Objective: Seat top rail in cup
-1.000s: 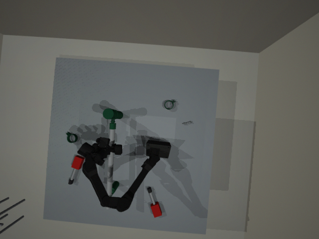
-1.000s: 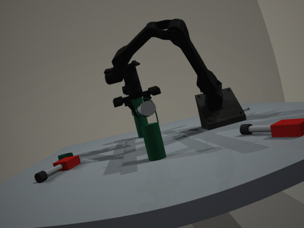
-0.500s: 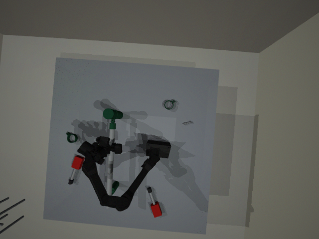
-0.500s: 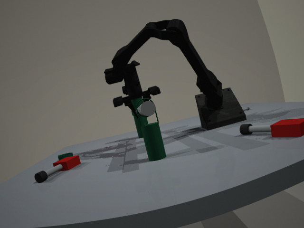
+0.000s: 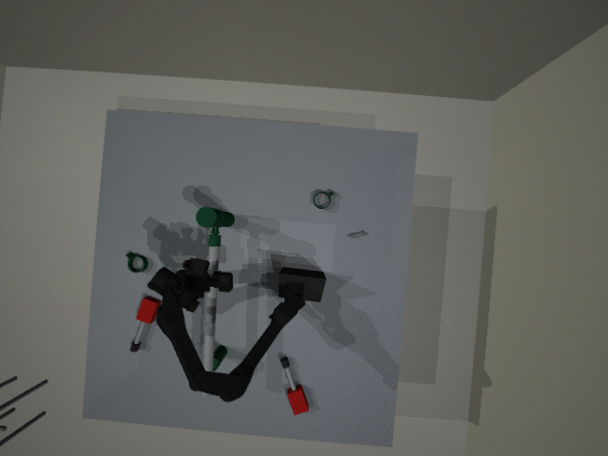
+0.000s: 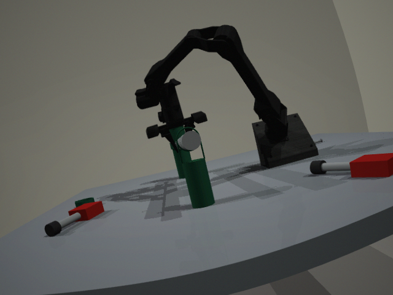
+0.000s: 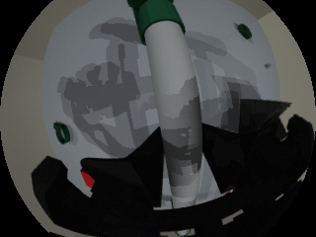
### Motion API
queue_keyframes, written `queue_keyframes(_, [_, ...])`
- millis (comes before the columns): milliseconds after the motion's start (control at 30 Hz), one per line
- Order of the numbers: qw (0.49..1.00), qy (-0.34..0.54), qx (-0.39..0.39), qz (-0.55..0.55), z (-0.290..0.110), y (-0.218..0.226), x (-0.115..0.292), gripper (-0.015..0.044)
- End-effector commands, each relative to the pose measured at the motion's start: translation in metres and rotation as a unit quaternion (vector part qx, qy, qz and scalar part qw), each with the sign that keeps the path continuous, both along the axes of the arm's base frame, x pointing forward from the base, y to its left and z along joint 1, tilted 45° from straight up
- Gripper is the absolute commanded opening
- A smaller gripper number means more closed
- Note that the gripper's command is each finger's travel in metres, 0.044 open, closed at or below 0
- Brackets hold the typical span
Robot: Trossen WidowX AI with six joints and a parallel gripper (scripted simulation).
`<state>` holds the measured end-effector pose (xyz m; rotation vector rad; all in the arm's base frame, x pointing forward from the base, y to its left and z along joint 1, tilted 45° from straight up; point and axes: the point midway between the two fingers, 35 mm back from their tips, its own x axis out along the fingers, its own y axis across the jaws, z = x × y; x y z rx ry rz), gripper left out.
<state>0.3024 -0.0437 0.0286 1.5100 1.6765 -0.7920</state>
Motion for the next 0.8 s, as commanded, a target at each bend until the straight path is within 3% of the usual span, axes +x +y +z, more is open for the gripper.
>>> queue_keyframes(0, [1.000, -0.006, -0.008, -0.006, -0.0008, -0.0093, 0.0026, 0.0000])
queue_keyframes(533, [1.000, 0.000, 0.000, 0.000, -0.0022, -0.0022, 0.0003, 0.0000])
queue_keyframes(767, [1.000, 0.000, 0.000, 0.000, -0.0022, -0.0022, 0.0003, 0.0184])
